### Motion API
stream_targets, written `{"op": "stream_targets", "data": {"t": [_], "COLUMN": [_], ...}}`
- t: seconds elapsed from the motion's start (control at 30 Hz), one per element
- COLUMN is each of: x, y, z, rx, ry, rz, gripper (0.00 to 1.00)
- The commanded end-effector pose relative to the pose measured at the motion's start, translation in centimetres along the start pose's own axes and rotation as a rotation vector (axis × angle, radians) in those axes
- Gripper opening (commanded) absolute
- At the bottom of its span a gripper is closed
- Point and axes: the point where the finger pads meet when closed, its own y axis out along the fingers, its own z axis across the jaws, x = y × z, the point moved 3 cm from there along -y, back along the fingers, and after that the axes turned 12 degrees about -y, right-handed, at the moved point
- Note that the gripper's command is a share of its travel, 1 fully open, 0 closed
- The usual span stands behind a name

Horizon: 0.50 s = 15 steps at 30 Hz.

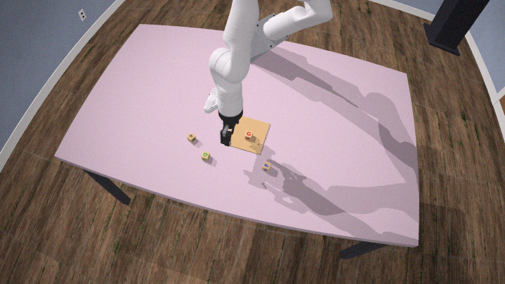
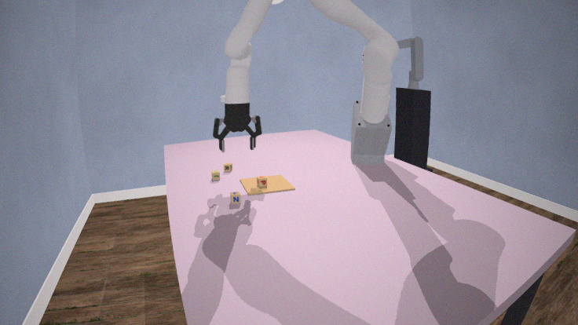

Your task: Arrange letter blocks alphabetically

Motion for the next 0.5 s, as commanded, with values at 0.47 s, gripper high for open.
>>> {"op": "stream_targets", "data": {"t": [0.47], "x": [5.5], "y": [0.4], "z": [5.0], "rx": [0.028], "ry": [-0.017], "rz": [0.001], "gripper": [0.62]}}
